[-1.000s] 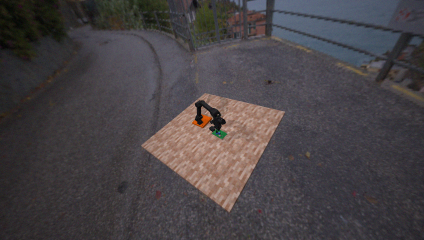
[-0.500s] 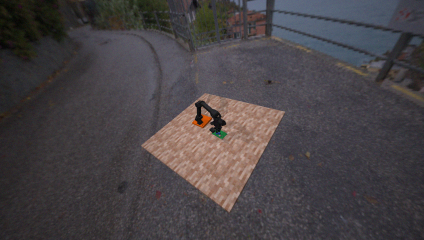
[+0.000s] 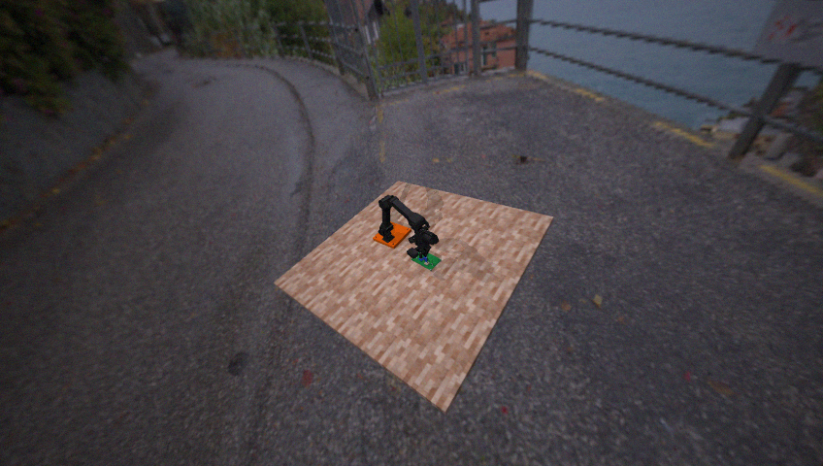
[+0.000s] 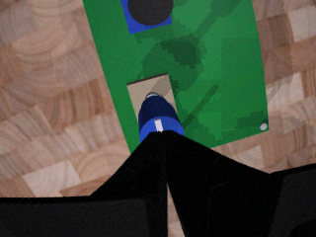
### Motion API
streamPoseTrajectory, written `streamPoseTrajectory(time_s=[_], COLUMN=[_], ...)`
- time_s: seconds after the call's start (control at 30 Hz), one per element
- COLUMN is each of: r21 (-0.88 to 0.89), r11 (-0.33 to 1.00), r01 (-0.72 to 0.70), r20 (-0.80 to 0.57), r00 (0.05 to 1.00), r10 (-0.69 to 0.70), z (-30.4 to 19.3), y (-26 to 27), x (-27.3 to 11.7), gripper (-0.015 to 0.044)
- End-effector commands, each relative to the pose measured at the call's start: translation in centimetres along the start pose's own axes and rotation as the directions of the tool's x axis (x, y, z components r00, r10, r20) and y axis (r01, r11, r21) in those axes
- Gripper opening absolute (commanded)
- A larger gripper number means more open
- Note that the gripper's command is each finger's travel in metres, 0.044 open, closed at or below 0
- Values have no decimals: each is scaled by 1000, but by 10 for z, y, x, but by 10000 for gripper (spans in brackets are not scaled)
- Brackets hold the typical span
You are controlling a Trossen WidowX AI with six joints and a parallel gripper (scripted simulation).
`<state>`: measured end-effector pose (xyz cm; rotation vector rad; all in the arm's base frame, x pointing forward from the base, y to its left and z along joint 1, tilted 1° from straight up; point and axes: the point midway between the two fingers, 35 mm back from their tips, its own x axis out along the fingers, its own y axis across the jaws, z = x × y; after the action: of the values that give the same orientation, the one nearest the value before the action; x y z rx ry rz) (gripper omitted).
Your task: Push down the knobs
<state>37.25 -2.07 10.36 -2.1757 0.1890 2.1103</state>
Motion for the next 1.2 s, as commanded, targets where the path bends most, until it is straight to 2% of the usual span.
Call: streamPoseTrajectory(time_s=[0.0, 1.17], r21=[-3, -3], r11=[1000, 1000], r01=[4, 4], r20=[1, 1], r00=[1000, 1000], r10=[-4, -4], z=[0, 0], y=[-1, -1], x=[1, 8], gripper=[0, 0])
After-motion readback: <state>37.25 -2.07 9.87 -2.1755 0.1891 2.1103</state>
